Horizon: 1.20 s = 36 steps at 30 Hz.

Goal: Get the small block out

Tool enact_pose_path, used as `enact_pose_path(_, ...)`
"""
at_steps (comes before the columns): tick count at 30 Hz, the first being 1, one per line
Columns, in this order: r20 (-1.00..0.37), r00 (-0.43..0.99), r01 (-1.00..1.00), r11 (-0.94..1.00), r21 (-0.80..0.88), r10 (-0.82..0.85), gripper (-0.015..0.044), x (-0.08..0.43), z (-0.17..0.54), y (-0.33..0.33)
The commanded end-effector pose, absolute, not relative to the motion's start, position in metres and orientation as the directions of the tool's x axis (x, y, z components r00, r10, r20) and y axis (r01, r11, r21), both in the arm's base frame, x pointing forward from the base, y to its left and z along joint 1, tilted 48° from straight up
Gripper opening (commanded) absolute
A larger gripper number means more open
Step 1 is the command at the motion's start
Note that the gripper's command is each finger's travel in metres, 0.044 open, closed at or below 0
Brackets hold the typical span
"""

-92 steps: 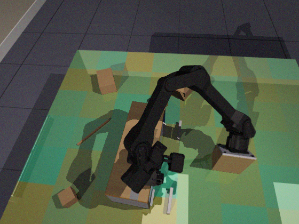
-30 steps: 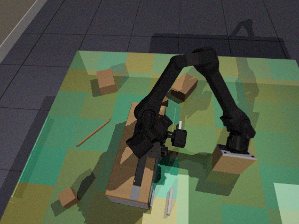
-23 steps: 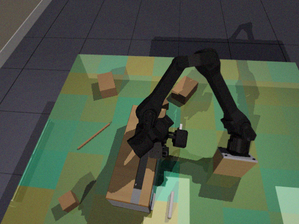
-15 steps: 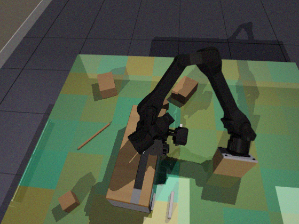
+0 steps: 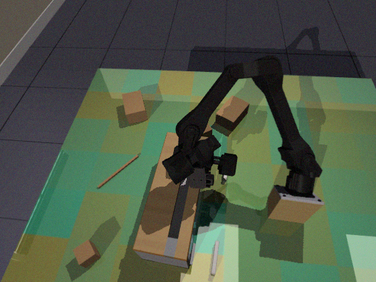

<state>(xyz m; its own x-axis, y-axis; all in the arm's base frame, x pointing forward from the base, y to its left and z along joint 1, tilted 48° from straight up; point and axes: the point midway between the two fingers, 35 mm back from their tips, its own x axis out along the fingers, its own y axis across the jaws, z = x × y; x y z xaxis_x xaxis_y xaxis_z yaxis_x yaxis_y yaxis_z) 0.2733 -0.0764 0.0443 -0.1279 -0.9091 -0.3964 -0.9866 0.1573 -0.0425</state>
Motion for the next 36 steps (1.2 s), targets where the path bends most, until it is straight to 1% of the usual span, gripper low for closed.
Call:
enact_pose_path(1,-0.393,-0.129,-0.987,0.155,-0.037,-0.911,0.0400,0.272,0.049,-0.082)
enact_pose_path(12,-0.392,-0.129,-0.987,0.155,-0.037,-0.911,0.0400,0.270,0.059,-0.091)
enact_pose_path(20,-0.400,-0.134,-0.986,0.162,-0.036,-0.907,0.0400,0.277,0.097,-0.045)
enact_pose_path(26,-0.399,-0.124,-0.988,0.149,-0.032,-0.909,0.0400,0.277,0.095,-0.046)
enact_pose_path(27,-0.403,-0.124,-0.986,0.156,-0.049,-0.907,0.0374,0.277,0.095,-0.047)
enact_pose_path(29,-0.435,-0.113,-0.971,0.193,-0.143,-0.893,0.0321,0.278,0.101,-0.048)
enact_pose_path(30,-0.445,-0.103,-0.981,0.164,-0.102,-0.890,0.0295,0.277,0.103,-0.048)
enact_pose_path(31,-0.455,-0.092,-0.989,0.135,-0.061,-0.886,0.0285,0.275,0.105,-0.048)
enact_pose_path(36,-0.500,-0.037,-0.991,-0.035,0.133,-0.865,0.0285,0.266,0.112,-0.048)
